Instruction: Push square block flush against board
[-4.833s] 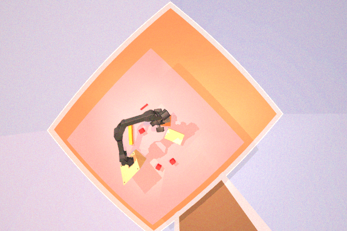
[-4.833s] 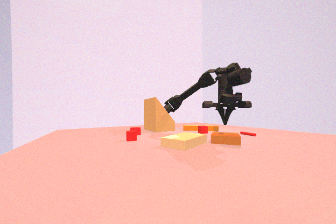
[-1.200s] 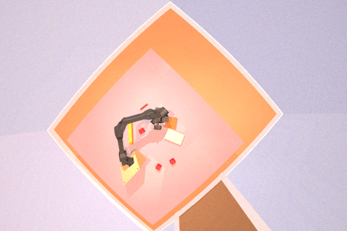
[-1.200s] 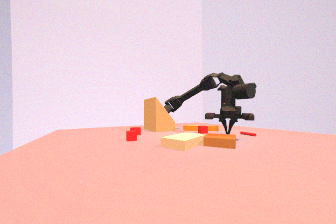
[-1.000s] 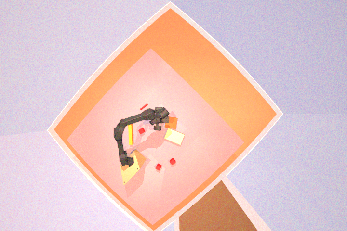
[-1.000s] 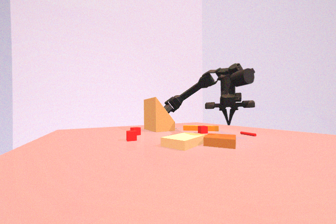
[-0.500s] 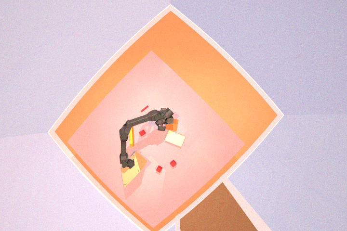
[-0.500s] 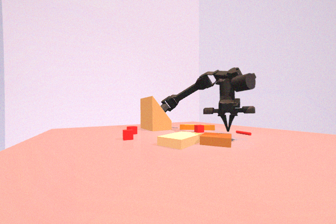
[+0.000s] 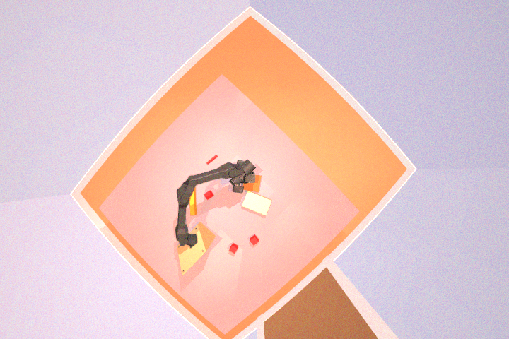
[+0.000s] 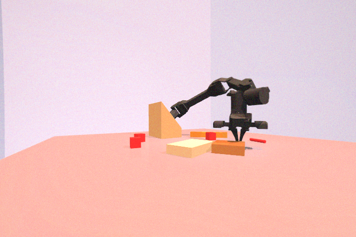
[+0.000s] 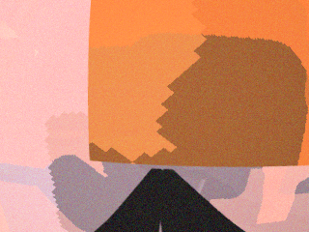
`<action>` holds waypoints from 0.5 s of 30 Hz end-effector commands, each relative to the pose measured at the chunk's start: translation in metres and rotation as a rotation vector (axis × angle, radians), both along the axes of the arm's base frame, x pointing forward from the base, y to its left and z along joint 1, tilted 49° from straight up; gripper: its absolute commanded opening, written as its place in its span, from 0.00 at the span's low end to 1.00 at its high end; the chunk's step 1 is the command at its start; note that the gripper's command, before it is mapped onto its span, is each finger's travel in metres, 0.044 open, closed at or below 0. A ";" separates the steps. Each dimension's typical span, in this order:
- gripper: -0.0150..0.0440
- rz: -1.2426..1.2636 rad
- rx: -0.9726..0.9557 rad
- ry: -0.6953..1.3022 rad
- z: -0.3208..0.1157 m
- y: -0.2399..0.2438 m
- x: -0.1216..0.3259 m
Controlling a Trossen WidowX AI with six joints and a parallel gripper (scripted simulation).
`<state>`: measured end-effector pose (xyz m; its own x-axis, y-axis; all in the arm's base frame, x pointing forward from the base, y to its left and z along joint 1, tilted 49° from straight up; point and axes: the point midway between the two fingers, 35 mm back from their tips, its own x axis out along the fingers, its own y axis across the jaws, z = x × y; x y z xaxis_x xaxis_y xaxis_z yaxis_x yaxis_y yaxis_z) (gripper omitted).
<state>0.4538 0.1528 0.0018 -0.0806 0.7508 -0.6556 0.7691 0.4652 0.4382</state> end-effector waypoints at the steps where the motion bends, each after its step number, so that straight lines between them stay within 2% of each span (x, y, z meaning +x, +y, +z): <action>1: 0.25 0.000 0.002 -0.002 -0.005 -0.004 0.002; 15: 0.25 0.000 0.001 -0.002 -0.022 -0.019 0.006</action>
<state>0.4590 0.1388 -0.0141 -0.0786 0.7545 -0.6515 0.7666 0.4636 0.4444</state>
